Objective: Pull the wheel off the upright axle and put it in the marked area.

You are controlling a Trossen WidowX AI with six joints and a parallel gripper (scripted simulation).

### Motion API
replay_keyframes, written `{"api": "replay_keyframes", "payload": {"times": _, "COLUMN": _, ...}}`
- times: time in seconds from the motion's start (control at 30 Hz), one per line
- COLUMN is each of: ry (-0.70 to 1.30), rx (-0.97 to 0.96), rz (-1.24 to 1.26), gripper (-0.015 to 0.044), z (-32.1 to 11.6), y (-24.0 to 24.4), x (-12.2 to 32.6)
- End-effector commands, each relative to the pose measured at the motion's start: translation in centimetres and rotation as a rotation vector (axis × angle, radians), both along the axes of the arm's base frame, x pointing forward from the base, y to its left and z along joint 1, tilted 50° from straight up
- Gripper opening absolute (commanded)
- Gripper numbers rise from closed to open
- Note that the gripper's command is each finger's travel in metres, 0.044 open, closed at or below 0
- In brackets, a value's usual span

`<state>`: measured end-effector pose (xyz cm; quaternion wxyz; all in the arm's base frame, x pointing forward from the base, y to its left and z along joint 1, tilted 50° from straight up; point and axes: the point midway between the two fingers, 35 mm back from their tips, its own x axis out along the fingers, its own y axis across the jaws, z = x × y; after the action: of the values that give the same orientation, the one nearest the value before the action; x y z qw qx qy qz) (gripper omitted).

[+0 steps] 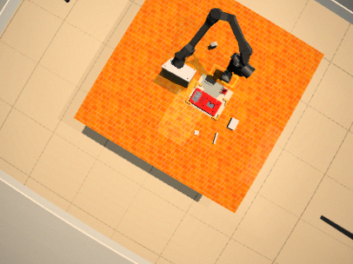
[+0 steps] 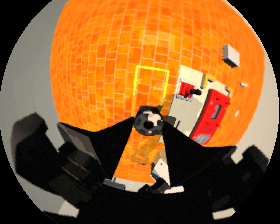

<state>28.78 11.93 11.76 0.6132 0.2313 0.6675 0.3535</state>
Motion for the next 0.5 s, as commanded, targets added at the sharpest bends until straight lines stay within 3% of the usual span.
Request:
{"api": "replay_keyframes", "payload": {"times": 0.0, "ry": 0.005, "rx": 0.004, "rz": -0.002, "gripper": 0.0000, "z": -0.5, "y": 0.6, "x": -0.2}}
{"api": "replay_keyframes", "payload": {"times": 0.47, "ry": 0.003, "rx": 0.002, "rz": -0.002, "gripper": 0.0000, "z": -4.6, "y": 5.2, "x": -0.9}}
